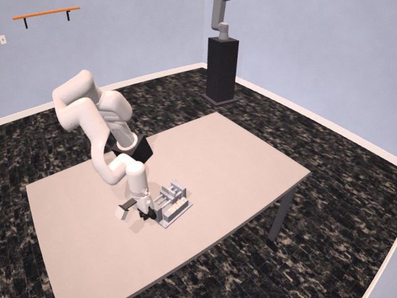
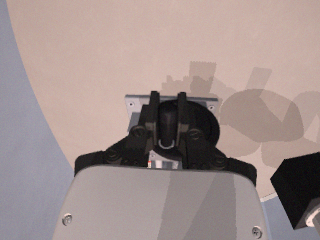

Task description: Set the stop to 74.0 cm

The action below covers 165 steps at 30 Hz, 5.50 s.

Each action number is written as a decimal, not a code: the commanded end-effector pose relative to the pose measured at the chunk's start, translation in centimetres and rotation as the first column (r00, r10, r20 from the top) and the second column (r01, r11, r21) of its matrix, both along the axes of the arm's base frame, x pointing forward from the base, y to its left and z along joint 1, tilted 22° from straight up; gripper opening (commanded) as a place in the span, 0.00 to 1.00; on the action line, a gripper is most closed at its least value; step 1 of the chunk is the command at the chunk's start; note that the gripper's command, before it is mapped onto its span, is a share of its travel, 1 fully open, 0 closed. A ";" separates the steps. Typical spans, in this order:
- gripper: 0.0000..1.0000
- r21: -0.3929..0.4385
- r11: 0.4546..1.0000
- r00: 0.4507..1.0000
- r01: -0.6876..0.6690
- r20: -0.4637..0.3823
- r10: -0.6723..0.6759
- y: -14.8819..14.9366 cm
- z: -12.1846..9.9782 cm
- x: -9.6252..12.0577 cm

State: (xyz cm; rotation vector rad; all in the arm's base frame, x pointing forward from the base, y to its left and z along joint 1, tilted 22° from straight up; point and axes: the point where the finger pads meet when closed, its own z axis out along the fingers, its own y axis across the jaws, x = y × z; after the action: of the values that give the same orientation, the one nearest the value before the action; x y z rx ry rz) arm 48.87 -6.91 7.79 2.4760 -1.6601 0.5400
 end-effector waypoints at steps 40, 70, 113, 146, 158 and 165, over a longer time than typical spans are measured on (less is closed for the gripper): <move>0.06 -0.001 1.000 1.000 0.000 0.000 0.000 0.1 -0.3 0.7; 0.06 -0.001 1.000 1.000 0.000 0.000 0.000 0.1 -0.4 0.7; 0.06 -0.001 1.000 1.000 0.000 0.000 0.000 0.1 -0.9 1.3; 0.06 -0.001 1.000 1.000 0.000 0.000 0.000 -0.4 -3.2 2.2; 0.06 -0.001 1.000 1.000 0.000 0.000 0.000 -1.3 -4.7 1.7; 0.06 -0.001 1.000 1.000 0.000 0.000 0.000 -1.8 -5.4 1.0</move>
State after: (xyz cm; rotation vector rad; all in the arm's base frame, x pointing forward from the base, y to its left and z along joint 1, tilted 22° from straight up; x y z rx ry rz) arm 49.94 -8.63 2.50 2.4705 -1.6606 0.5323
